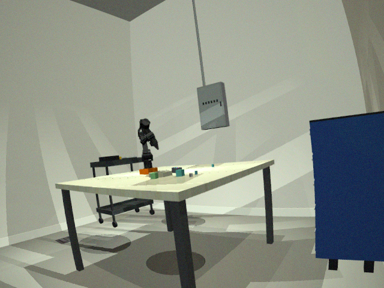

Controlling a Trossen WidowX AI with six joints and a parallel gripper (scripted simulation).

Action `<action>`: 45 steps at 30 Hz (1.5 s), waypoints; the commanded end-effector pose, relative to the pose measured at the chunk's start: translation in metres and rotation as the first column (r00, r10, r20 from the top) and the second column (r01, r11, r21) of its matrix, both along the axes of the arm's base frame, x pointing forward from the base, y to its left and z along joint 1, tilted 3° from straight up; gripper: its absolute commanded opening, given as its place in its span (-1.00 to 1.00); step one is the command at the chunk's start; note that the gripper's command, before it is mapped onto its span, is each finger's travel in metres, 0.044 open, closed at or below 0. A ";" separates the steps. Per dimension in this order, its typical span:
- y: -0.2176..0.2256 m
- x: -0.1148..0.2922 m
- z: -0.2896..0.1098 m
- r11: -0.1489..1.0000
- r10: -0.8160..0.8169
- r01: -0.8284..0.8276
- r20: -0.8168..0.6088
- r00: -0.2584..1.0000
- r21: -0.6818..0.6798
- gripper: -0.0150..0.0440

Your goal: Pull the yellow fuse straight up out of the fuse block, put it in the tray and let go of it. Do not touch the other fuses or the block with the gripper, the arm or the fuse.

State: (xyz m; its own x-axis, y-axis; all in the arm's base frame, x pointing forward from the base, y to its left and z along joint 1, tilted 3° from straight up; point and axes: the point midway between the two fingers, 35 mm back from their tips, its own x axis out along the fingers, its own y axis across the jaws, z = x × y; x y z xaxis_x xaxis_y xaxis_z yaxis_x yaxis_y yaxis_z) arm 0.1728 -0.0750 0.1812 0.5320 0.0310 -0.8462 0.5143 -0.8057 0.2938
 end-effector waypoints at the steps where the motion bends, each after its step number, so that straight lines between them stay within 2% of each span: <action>1: 0.000 0.001 0.000 1.000 0.016 -0.016 -0.003 1.000 -0.008 0.78; 4: -0.002 0.011 -0.003 0.962 0.244 -0.248 -0.050 0.969 -0.117 0.51; 7: -0.004 0.026 -0.009 0.816 0.515 -0.532 -0.136 0.847 -0.227 0.24; 12: -0.004 0.052 -0.023 0.380 0.826 -0.869 -0.306 0.473 -0.317 -0.20; 16: 0.001 0.074 -0.037 -0.056 0.898 -0.949 -0.430 0.087 -0.310 -0.24; 21: 0.010 0.100 -0.058 -0.567 0.754 -0.790 -0.535 -0.382 -0.235 -0.24; 28: 0.020 0.120 -0.080 -0.879 0.453 -0.452 -0.569 -0.687 -0.154 -0.24; 34: 0.030 0.134 -0.098 -0.989 0.146 -0.109 -0.562 -0.814 -0.100 -0.24; 41: 0.043 0.149 -0.120 -0.951 -0.224 0.303 -0.528 -0.819 -0.066 -0.24; 45: 0.045 0.150 -0.122 -0.937 -0.261 0.343 -0.523 -0.811 -0.064 -0.24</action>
